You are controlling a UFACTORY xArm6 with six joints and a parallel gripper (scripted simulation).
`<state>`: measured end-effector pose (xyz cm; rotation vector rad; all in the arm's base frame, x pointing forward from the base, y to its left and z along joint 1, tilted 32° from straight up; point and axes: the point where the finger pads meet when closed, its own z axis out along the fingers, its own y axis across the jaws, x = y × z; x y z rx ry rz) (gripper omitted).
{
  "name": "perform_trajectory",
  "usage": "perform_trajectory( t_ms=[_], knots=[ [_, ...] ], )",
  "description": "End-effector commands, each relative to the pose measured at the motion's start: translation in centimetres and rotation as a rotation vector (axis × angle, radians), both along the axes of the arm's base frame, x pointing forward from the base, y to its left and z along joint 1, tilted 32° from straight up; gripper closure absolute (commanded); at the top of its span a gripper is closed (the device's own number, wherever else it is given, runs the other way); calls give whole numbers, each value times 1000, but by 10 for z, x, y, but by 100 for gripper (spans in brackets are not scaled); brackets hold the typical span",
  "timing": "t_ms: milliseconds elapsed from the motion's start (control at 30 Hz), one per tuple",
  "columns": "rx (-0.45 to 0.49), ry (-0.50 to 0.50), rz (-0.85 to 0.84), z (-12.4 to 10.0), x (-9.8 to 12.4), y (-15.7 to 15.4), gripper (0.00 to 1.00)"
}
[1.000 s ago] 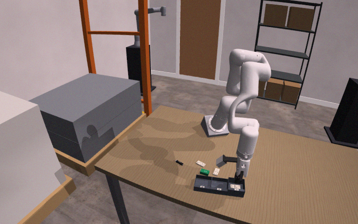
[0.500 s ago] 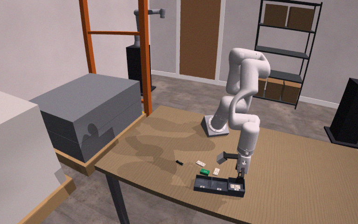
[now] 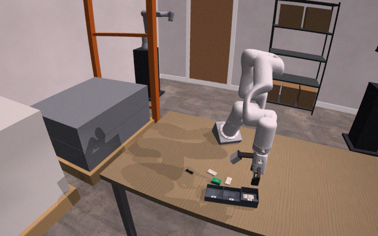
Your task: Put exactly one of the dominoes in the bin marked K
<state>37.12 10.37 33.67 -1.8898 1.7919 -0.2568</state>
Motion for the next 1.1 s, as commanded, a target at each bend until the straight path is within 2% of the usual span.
perform_trajectory(
  t_ms=[0, 300, 433, 1067],
  knots=[
    [1, -5, 0, 18, -9, -4, 0],
    [1, -5, 0, 49, -26, -13, 0],
    [1, -5, 0, 55, -29, -15, 0],
    [1, -5, 0, 55, -29, -15, 0]
  ],
)
